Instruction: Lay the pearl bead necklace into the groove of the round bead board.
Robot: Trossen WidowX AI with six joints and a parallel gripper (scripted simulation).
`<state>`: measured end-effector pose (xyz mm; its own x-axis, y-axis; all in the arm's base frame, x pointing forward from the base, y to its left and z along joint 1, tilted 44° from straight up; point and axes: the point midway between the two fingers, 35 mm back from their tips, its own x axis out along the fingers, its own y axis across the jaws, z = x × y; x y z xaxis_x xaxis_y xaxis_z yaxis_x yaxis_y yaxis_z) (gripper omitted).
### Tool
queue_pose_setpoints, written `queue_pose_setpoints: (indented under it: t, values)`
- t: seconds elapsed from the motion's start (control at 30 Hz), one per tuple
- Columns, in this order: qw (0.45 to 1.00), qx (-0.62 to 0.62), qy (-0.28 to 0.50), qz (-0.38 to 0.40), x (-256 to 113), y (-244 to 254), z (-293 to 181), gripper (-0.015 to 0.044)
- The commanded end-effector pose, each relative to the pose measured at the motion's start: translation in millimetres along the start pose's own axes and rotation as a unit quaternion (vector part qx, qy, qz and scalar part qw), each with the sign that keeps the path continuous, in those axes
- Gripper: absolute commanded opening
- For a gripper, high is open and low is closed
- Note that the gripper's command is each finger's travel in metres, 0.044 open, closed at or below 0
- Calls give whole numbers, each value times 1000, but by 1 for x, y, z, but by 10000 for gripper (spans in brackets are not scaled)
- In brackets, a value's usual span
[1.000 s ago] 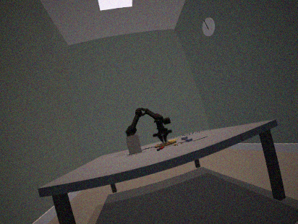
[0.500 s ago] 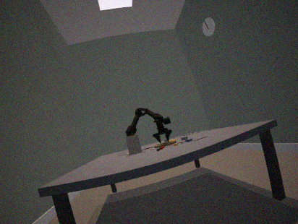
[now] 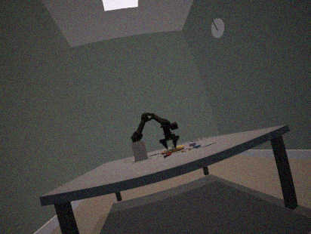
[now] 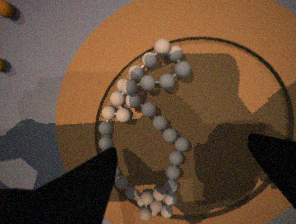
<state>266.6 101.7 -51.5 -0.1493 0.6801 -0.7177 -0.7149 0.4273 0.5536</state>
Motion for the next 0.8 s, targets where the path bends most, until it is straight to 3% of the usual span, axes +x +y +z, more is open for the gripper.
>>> queue_pose_setpoints:
  t: [0.0,0.13,0.3,0.77]
  values:
    - [999,32,2,-2,-9,1,-7,361]
    - [994,111,2,-2,-31,6,-22,256]
    - [993,115,2,-1,-28,6,-22,125]
    - [994,112,0,-3,-13,4,-22,120]
